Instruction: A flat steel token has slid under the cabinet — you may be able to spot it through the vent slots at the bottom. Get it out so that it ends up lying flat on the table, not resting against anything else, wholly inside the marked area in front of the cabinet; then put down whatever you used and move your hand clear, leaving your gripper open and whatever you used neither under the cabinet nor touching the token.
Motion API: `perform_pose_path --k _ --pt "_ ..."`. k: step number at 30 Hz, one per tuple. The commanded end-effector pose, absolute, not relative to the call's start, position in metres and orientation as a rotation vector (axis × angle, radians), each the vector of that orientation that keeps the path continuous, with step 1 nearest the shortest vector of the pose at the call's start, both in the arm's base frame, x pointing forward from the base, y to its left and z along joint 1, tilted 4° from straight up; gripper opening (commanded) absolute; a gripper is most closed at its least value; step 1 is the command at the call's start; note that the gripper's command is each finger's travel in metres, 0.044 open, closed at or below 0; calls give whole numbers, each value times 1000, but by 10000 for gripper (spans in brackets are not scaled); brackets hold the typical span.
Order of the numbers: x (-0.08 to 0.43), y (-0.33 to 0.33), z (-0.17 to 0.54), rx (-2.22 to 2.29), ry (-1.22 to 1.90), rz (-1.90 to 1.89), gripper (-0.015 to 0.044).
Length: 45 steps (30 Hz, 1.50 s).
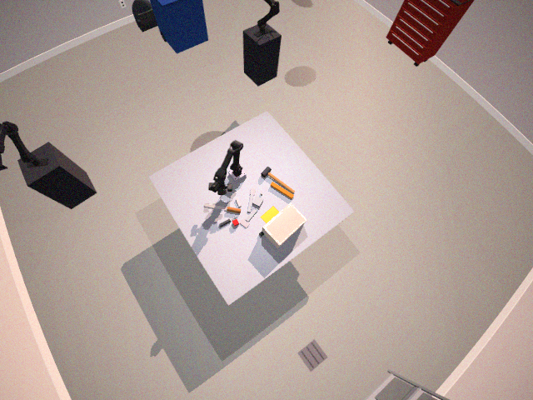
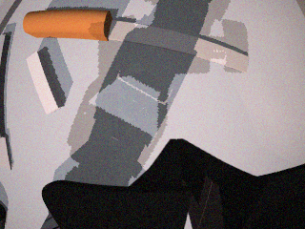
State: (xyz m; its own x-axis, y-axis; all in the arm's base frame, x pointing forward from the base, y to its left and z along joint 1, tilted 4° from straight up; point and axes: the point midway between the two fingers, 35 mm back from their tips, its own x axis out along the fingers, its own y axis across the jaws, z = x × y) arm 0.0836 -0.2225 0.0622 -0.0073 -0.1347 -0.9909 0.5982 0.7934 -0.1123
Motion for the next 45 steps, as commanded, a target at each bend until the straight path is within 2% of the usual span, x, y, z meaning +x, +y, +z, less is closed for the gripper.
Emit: perform_pose_path --k 1,9,15,25,45 --pt "109 -209 57 433 1492 -546 0" --pt "153 -173 49 481 1553 -437 0" --pt "155 -173 40 482 1555 -435 0" --pt "151 -168 -42 483 1555 -434 0" --pt "168 -145 -43 485 1554 -432 0"
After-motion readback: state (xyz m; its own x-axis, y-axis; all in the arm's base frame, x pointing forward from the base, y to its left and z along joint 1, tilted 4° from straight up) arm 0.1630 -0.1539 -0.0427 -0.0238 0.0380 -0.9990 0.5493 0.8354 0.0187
